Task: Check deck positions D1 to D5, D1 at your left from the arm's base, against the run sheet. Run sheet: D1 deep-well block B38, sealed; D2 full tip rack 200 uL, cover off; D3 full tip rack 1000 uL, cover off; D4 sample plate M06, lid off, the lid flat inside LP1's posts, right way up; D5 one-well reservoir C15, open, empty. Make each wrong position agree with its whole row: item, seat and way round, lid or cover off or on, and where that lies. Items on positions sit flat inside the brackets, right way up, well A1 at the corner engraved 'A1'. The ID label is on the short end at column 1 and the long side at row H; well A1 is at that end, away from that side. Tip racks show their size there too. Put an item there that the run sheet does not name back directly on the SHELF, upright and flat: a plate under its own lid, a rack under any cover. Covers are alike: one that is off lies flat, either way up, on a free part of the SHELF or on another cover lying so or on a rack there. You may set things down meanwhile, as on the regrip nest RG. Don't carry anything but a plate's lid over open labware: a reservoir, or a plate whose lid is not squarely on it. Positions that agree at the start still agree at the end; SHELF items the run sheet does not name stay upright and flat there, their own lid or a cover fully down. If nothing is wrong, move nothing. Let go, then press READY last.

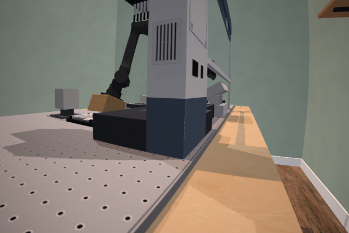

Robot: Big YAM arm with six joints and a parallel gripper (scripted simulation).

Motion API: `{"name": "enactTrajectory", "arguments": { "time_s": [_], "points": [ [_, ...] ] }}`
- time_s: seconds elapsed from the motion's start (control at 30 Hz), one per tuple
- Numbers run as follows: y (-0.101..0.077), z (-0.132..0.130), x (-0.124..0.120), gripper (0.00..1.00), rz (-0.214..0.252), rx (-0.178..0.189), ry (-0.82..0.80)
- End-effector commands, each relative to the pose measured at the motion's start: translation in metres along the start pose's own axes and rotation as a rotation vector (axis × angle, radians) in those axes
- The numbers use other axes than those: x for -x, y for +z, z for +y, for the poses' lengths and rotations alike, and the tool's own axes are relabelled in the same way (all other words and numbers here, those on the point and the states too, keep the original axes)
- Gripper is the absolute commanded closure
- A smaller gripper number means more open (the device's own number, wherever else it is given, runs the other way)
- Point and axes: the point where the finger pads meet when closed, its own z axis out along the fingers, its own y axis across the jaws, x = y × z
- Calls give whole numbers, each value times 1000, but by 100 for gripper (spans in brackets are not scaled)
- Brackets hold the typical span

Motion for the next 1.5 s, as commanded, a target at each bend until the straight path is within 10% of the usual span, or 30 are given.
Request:
{"name": "enactTrajectory", "arguments": {
  "time_s": [0.0,1.47],
  "points": [
    [-19,10,10,100,-45,24,-10],
    [4,8,3,100,-23,11,-7]
  ]
}}
